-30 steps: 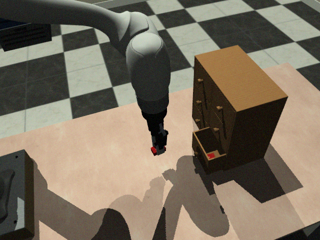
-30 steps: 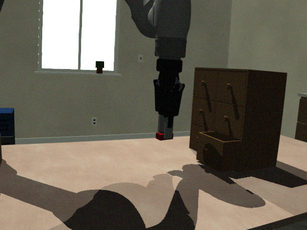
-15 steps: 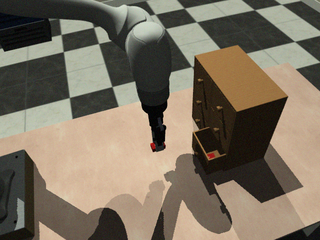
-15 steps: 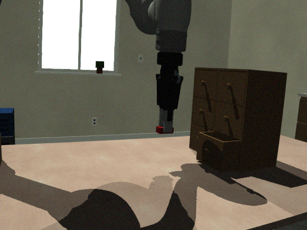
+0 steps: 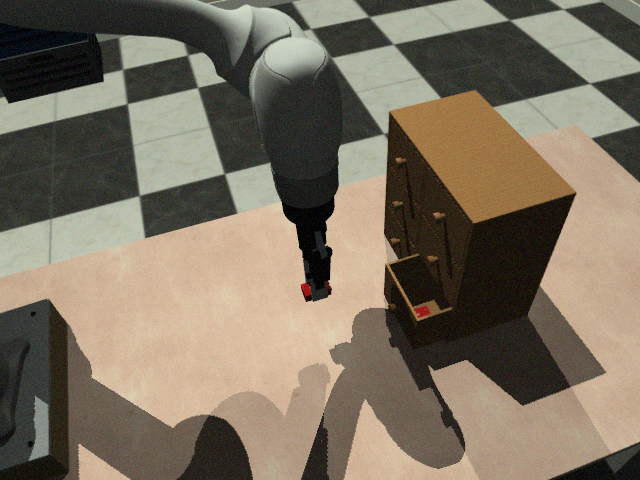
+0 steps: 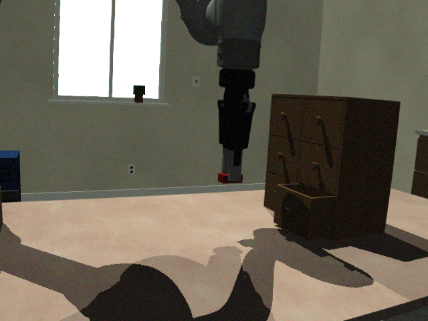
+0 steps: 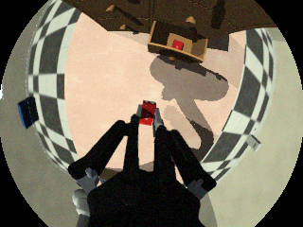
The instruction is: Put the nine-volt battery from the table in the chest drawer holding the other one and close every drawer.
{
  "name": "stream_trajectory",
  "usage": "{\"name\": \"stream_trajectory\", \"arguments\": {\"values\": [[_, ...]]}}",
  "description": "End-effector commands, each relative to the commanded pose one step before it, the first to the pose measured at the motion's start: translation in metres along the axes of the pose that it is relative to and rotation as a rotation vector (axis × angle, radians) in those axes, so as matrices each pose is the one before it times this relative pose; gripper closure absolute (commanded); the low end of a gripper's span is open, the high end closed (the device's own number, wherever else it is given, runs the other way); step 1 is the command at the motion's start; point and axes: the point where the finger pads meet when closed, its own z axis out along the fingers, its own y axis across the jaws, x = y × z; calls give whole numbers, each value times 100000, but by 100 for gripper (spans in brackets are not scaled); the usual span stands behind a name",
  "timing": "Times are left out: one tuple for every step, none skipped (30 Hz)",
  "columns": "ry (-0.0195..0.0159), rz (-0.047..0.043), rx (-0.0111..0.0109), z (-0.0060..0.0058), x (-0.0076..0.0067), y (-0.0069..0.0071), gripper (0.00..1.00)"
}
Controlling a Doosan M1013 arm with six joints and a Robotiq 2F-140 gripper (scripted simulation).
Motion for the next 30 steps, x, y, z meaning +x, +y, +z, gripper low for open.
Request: {"name": "stream_trajectory", "arguments": {"values": [[1895, -161, -434, -423, 320, 64, 86], [411, 0, 0, 6, -8, 0, 86], [473, 0, 0, 7, -9, 0, 86], [537, 0, 0, 7, -10, 0, 86], [605, 0, -1, 7, -12, 0, 86], [675, 1, -2, 7, -14, 0, 86], [745, 1, -2, 8, -15, 0, 86], [811, -2, 3, 14, -15, 0, 86], [0, 0, 0, 0, 0, 0, 86], [0, 0, 0, 0, 0, 0, 86], [887, -1, 2, 13, -17, 0, 86], [965, 0, 0, 12, -19, 0, 86], [1045, 1, -2, 11, -21, 0, 86], [1125, 2, -4, 10, -23, 0, 86], [1191, -2, 6, 19, -22, -1, 86], [1274, -1, 2, 16, -25, 0, 86], [1358, 1, -3, 13, -28, 0, 86], [1435, 1, -2, 14, -30, 0, 86], [1504, -2, 6, 21, -30, -1, 86], [1588, 1, -2, 15, -33, 0, 86], [1668, 2, -5, 13, -36, 1, 86], [1730, -3, 9, 23, -35, -2, 86], [1814, 1, -4, 14, -39, 1, 86], [1882, -1, 1, 17, -40, -1, 86], [1947, -2, 6, 20, -41, -1, 86], [0, 0, 0, 0, 0, 0, 86], [0, 0, 0, 0, 0, 0, 86], [2029, 5, -16, 8, -46, 4, 86], [2075, -6, 21, 25, -43, -5, 86], [2152, 3, -11, 11, -49, 3, 86]]}}
